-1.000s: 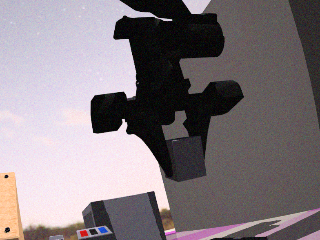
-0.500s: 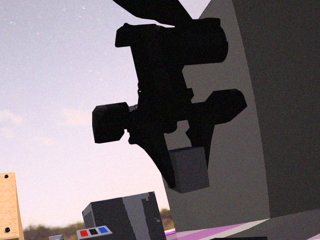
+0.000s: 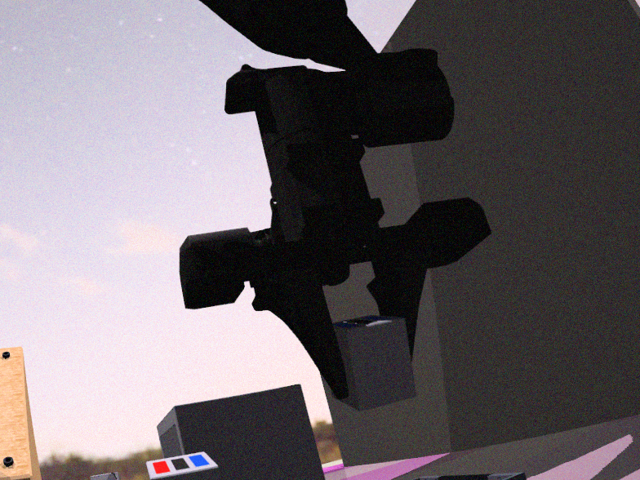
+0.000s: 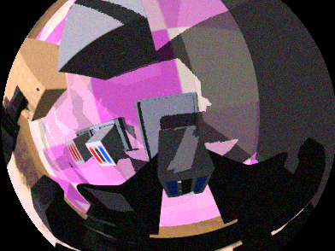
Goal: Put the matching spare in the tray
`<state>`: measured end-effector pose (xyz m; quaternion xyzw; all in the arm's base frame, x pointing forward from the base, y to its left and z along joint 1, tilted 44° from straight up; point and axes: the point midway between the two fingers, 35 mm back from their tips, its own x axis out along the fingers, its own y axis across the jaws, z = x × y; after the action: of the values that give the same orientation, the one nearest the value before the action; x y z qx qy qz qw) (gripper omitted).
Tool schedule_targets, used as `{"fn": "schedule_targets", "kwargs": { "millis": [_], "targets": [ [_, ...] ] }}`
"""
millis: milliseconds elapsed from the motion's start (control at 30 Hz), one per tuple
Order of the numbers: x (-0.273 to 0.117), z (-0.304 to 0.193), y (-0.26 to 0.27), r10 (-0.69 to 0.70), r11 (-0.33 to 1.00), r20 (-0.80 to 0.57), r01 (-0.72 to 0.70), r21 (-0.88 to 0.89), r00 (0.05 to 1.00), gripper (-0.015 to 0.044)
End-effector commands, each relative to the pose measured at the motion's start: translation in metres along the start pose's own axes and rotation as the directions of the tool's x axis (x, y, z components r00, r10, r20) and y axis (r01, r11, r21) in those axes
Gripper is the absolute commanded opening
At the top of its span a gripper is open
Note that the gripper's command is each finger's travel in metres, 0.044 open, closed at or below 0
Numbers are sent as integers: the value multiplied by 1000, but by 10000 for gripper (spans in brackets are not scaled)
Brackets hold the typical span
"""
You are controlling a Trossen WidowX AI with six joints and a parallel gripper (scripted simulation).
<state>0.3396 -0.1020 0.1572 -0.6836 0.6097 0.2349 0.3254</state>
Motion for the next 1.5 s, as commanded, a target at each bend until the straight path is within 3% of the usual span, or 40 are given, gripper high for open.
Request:
{"fn": "schedule_targets", "kwargs": {
  "millis": [0,1467],
  "targets": [
    [5,2,1,3,1000,3,-3,-8,1000,0],
    [43,-1,8,1,1000,-7,-1,-10,1000,0]
  ]
}}
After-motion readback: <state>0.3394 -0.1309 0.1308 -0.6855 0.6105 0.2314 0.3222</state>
